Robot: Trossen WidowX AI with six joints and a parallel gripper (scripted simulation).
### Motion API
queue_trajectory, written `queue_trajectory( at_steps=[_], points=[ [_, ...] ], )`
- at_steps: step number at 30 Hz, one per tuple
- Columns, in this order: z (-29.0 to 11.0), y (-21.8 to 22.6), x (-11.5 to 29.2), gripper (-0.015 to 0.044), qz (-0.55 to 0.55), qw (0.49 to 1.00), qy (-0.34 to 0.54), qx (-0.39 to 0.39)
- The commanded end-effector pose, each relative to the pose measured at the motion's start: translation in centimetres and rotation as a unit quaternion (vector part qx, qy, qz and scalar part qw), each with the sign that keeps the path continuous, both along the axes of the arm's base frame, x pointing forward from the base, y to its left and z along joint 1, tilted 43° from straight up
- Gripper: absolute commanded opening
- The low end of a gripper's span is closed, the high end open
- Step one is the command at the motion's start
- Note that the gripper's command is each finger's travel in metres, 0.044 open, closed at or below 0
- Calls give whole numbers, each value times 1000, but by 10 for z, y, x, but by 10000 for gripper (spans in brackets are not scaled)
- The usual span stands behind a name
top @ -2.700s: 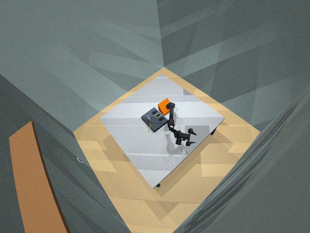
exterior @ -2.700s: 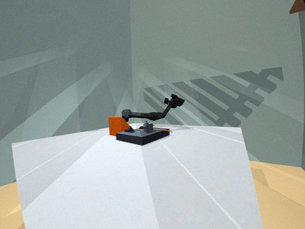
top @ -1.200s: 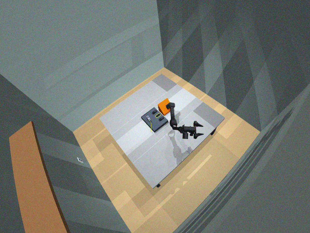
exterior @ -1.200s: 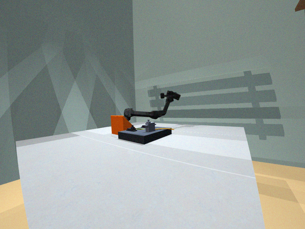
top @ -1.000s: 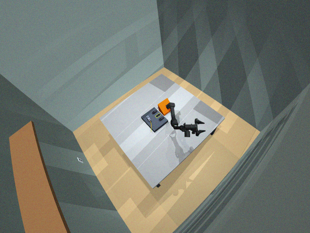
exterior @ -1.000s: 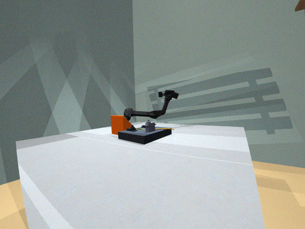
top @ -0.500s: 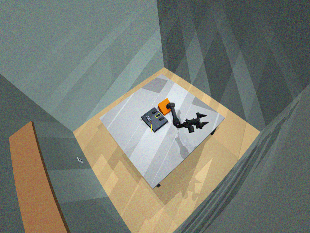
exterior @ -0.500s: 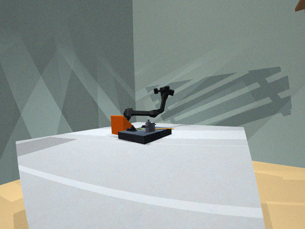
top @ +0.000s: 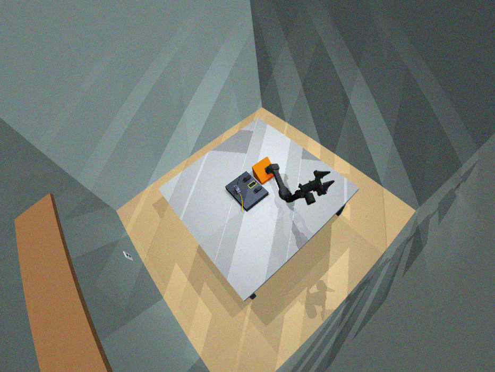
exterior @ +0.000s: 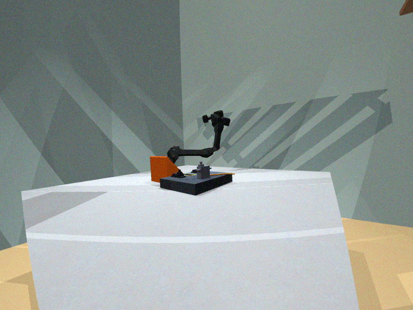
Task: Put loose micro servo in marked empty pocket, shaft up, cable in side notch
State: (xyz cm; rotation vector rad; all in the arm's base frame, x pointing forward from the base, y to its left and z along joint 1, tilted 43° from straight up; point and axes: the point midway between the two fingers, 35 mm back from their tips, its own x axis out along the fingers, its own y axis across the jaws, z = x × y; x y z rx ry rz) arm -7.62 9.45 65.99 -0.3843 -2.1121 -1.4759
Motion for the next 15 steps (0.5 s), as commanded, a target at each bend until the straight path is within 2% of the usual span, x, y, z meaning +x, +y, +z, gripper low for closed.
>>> queue_trajectory(
  at_steps=[1, 15],
  points=[
    [0, -40, -13, 440, 32, 998, 0, 53],
    [-19, -174, -30, 440, 161, 963, 8, 216]
  ],
)
